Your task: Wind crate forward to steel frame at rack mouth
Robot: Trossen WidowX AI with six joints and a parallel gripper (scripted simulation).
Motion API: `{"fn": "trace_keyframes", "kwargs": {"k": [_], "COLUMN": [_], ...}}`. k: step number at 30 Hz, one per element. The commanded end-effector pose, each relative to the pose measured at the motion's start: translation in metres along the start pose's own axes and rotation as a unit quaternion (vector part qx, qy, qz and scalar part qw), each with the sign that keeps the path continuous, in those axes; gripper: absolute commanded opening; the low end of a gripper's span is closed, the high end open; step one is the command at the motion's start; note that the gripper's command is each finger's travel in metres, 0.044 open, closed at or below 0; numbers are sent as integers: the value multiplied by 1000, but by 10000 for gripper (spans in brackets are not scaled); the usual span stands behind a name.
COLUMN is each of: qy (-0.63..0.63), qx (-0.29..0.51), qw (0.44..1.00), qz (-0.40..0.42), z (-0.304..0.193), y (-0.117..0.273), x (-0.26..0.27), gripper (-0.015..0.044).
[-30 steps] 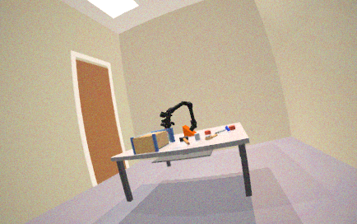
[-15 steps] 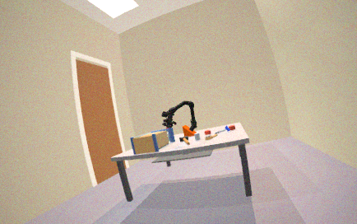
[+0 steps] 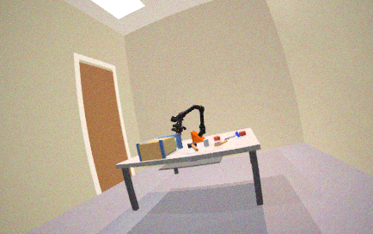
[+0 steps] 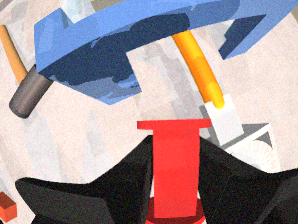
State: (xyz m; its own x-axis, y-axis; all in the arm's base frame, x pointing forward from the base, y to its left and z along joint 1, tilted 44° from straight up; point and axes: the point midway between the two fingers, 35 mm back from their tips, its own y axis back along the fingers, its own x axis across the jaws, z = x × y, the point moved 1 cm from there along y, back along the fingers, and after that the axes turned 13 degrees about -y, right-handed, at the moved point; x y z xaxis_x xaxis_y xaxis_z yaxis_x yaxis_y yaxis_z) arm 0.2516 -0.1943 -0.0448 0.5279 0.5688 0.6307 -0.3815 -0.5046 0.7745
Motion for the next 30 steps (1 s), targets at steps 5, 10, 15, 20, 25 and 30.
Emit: {"fn": "trace_keyframes", "kwargs": {"k": [5, 10, 15, 20, 25, 30], "qy": [-10, -10, -10, -10, -10, -10], "qx": [9, 9, 9, 10, 10, 10], "qw": [1000, 1000, 1000, 1000, 1000, 1000], "qz": [-1, -1, -1, -1, -1, -1], "z": [-18, -25, -32, -39, -45, -52], "y": [6, 9, 13, 16, 19, 23], "x": [0, -1, -2, -4, -6, -9], "gripper": [0, 0, 0, 0, 0, 0]}}
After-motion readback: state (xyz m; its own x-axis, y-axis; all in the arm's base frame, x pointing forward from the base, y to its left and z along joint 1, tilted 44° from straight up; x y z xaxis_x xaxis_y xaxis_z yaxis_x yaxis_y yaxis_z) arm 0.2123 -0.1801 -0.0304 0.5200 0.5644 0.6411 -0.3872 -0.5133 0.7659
